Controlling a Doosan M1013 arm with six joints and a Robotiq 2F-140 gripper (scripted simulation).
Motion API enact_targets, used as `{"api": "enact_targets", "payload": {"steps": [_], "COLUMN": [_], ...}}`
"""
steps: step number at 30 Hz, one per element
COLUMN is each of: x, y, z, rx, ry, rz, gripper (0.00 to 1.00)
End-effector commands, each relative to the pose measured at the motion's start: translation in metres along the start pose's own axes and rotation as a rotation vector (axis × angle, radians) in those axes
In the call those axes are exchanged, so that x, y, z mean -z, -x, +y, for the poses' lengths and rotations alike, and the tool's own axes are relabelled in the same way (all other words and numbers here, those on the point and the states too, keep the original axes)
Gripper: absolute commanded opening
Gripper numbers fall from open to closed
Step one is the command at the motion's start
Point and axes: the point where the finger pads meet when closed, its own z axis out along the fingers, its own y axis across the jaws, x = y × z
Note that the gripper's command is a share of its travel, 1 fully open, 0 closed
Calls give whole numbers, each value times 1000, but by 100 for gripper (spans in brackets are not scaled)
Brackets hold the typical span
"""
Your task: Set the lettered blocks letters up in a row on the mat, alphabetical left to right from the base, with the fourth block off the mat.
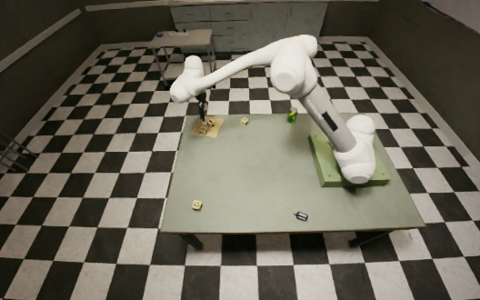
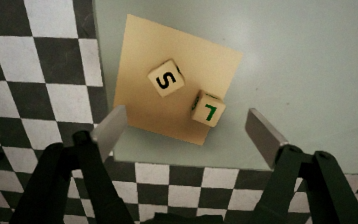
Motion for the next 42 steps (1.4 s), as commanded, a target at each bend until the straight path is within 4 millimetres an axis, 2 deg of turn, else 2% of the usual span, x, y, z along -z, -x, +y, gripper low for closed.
{"api": "enact_targets", "payload": {"steps": [1, 8, 10, 11, 25, 33, 34, 42], "x": [2, 4, 4, 4, 7, 8, 8, 8], "y": [-3, -9, -9, -11, -23, -25, -25, -25], "z": [-4, -12, -12, -15, -29, -31, -31, -31], "rx": [-139, -392, -392, -480, -966, -1030, -1030, -1030], "ry": [-4, -4, -4, -4, -4, -4, -4, -4], "rz": [-1, -2, -2, -2, -3, -3, -3, -3], "gripper": [100, 100, 100, 100, 100, 100, 55, 55]}}
